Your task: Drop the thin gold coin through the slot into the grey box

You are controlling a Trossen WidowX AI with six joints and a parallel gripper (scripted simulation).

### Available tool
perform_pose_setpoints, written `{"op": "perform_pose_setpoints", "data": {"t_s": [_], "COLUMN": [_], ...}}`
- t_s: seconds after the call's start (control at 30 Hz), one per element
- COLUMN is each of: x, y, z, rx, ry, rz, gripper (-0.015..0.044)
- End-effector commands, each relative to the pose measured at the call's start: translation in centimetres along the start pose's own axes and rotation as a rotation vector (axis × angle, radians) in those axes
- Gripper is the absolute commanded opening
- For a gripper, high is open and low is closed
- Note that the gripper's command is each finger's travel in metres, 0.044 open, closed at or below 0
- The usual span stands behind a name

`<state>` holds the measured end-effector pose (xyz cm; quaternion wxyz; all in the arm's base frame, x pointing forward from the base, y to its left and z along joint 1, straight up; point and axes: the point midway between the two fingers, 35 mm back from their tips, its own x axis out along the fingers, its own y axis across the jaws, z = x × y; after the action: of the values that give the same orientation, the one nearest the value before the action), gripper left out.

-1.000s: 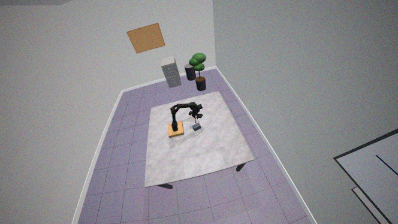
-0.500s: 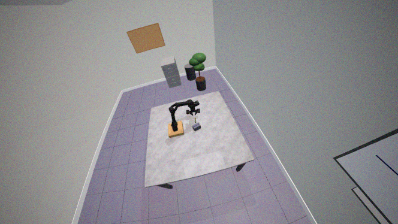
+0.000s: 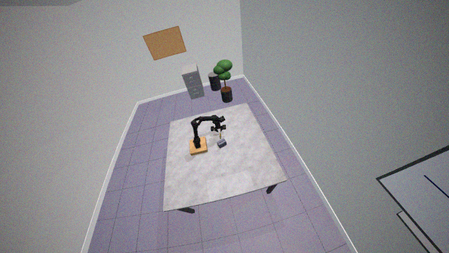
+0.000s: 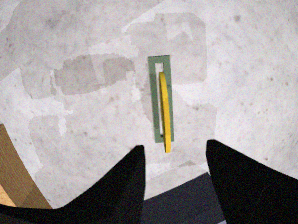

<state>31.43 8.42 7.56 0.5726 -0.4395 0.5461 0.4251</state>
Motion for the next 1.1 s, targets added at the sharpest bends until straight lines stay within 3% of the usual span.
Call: {"op": "perform_pose_setpoints", "data": {"t_s": [0.0, 1.07], "x": [1.0, 5.8], "y": [0.3, 0.1], "z": [-0.1, 0.0], "rx": [-0.006, -0.004], "ry": [0.003, 0.003], "rz": [0.016, 0.014], "gripper": [0.0161, 0.0161]}}
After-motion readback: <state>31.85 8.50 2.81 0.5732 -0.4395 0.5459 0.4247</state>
